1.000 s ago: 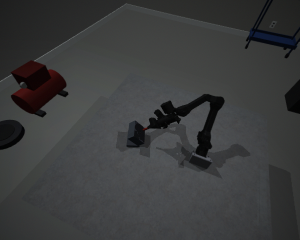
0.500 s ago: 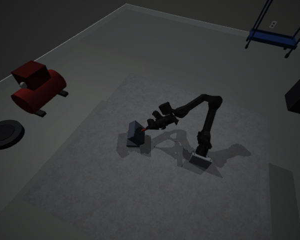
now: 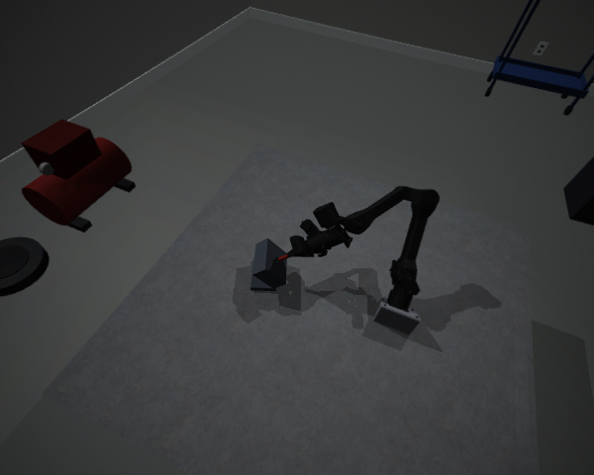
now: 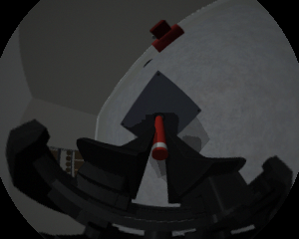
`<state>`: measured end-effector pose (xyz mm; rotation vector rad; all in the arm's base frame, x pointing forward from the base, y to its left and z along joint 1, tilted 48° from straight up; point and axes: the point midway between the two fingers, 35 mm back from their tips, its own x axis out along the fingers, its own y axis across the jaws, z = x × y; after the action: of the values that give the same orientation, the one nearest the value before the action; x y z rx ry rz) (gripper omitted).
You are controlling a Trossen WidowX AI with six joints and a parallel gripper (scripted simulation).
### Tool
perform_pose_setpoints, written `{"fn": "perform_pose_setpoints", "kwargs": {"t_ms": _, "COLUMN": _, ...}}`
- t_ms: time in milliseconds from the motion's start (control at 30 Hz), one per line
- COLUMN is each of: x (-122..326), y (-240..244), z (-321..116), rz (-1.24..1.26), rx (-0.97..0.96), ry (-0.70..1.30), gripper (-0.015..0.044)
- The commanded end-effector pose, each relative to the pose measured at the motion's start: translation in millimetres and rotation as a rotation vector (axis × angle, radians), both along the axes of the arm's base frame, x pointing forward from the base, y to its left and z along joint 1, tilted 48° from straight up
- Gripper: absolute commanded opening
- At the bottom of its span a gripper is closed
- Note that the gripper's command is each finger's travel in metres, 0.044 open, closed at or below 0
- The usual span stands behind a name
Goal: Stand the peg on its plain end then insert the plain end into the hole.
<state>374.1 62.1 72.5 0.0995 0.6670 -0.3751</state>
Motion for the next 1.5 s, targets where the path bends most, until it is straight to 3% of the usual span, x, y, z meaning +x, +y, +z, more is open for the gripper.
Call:
{"fn": "perform_pose_setpoints", "kwargs": {"t_ms": 0, "x": -0.6, "y": -0.5, "z": -0.2, "rz": -0.003, "rx": -0.001, "ry": 0.002, "gripper": 0.0000}}
{"fn": "perform_pose_setpoints", "kwargs": {"t_ms": 1467, "x": 16.7, "y": -7.2, "z": -15.9, "rz": -0.003, "rx": -0.001, "ry": 0.001, "gripper": 0.0000}}
